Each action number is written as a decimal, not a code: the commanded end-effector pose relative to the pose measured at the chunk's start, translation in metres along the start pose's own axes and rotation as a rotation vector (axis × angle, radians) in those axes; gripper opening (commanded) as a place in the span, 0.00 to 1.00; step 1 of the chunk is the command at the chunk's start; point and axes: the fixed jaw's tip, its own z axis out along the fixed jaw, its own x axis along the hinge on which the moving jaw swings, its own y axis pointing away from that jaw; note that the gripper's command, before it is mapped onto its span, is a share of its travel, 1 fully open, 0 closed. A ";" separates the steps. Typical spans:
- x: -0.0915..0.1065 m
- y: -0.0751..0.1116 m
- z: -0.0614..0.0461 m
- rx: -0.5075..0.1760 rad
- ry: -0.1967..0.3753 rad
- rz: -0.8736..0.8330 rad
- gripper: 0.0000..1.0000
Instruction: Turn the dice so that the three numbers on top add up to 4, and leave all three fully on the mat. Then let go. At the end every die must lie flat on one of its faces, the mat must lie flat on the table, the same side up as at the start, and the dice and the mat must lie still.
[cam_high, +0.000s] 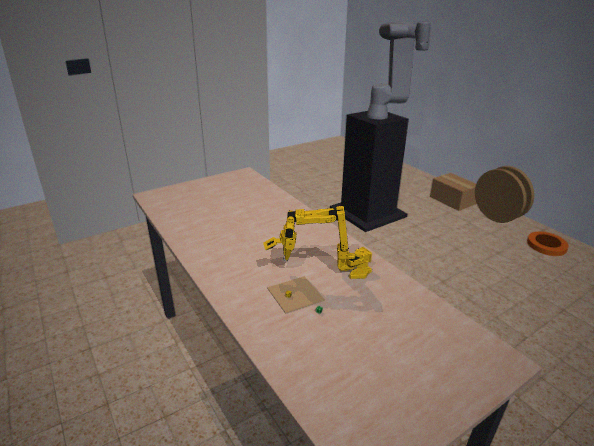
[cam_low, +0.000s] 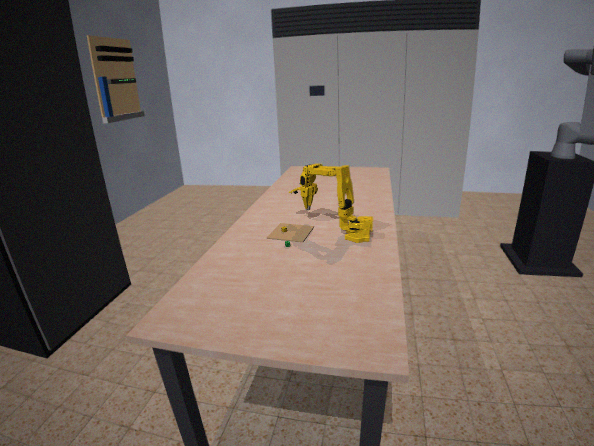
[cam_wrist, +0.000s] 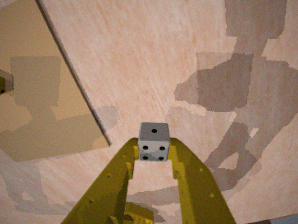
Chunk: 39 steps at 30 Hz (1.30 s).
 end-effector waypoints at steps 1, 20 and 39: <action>-0.006 -0.006 -0.011 0.033 -0.141 0.045 0.00; -0.002 -0.016 -0.012 0.081 -0.329 0.143 0.00; 0.000 -0.032 -0.011 0.148 -0.598 0.266 0.00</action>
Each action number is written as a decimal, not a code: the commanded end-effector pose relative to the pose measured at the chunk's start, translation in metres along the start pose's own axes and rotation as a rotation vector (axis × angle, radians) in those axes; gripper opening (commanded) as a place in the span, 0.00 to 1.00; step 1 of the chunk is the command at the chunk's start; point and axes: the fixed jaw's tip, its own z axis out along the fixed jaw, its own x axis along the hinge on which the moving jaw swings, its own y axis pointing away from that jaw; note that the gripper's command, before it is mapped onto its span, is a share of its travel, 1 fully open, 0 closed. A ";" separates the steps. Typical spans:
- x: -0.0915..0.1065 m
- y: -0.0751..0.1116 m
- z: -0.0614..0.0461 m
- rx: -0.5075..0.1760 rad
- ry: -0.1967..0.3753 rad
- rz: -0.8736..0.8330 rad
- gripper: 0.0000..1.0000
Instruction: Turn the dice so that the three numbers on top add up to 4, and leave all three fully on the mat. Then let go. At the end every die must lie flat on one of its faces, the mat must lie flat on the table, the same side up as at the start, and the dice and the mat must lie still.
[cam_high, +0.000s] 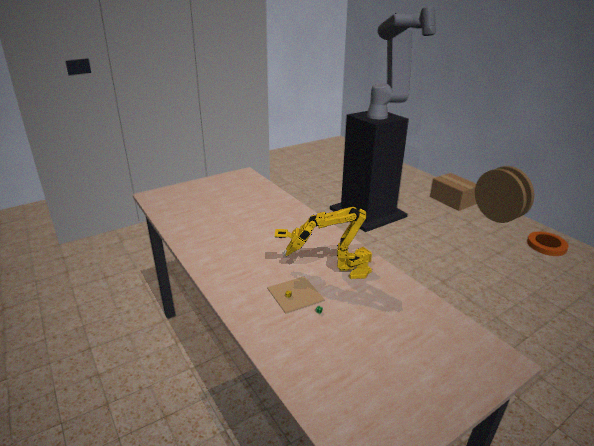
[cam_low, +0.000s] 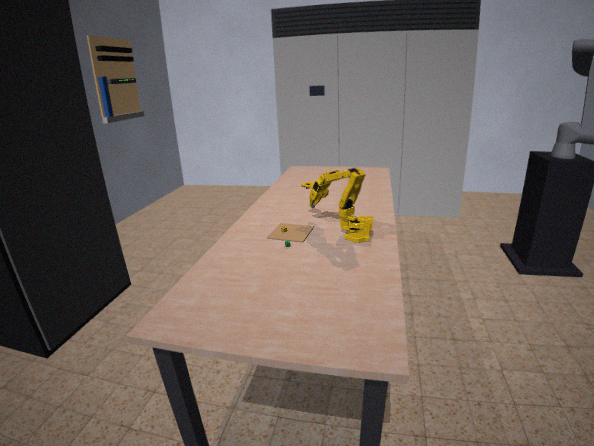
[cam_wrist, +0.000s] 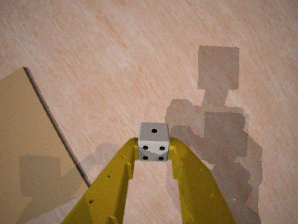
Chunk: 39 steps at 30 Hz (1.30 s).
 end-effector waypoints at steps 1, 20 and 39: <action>-0.011 -0.006 -0.005 0.027 -0.152 0.049 0.00; -0.010 -0.012 -0.006 0.053 -0.263 0.096 0.00; -0.013 -0.025 0.001 0.100 -0.461 0.155 0.00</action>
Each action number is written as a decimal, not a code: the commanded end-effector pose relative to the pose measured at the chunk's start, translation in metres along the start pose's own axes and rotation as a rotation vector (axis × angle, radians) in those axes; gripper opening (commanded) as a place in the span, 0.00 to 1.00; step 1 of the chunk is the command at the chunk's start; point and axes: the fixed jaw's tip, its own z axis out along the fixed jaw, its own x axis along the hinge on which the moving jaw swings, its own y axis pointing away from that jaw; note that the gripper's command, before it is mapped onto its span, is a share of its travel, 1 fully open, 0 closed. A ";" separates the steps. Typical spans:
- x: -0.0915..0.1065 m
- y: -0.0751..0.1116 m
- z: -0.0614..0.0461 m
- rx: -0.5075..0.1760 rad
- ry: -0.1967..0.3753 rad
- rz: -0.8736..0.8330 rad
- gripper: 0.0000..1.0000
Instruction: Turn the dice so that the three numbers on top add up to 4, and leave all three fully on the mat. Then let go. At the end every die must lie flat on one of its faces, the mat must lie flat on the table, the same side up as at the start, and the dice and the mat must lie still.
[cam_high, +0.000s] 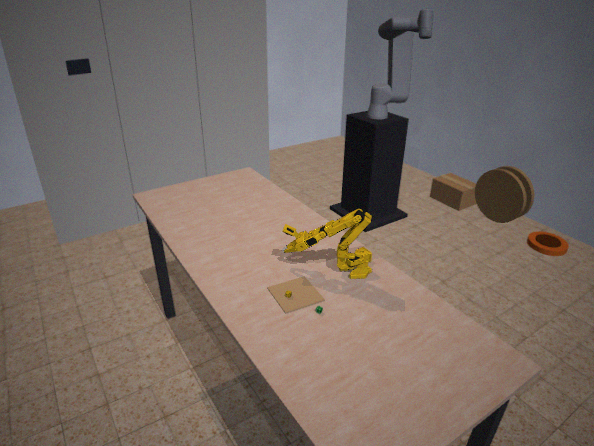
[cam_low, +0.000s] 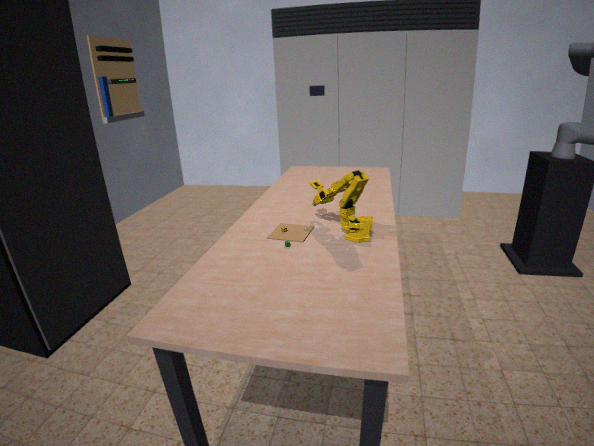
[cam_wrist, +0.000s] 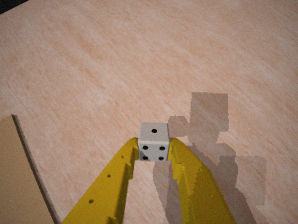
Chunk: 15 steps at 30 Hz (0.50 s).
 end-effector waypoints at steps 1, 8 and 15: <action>-0.009 -0.005 0.001 0.018 -0.109 0.031 0.00; -0.010 -0.010 -0.001 0.038 -0.199 0.055 0.00; -0.010 -0.013 -0.004 0.051 -0.260 0.070 0.00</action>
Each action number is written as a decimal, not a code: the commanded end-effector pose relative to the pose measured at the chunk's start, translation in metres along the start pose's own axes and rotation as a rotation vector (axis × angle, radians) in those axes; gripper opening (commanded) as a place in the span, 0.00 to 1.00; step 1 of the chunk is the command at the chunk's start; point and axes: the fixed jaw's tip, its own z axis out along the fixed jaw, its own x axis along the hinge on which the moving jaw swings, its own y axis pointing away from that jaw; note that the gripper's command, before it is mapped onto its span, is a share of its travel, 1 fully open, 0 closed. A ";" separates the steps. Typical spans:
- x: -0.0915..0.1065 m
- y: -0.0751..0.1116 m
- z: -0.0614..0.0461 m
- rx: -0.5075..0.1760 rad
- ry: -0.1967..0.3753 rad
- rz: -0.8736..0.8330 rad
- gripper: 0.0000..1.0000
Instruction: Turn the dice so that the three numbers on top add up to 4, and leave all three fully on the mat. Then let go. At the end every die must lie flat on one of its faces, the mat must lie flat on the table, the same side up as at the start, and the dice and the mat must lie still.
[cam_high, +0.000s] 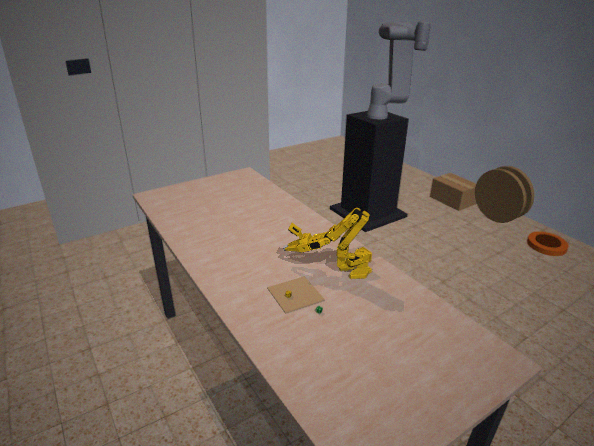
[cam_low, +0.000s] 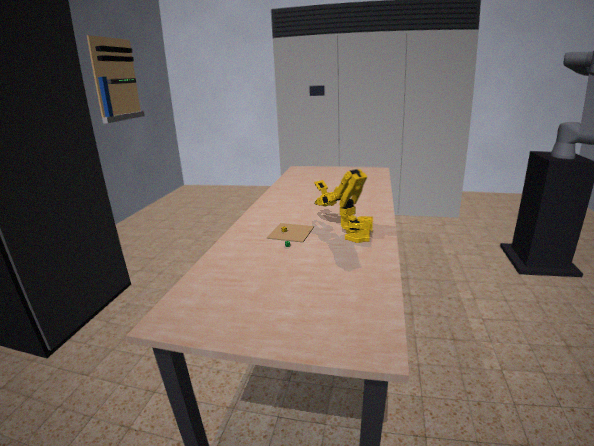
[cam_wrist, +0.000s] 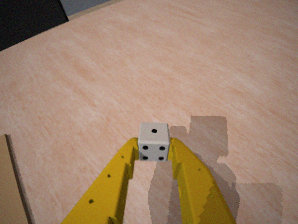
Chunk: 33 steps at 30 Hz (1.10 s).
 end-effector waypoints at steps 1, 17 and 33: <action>-0.009 -0.003 -0.001 0.011 -0.073 0.021 0.00; -0.009 -0.004 -0.002 0.014 -0.090 0.025 0.00; 0.000 -0.004 -0.001 0.014 -0.049 0.025 0.00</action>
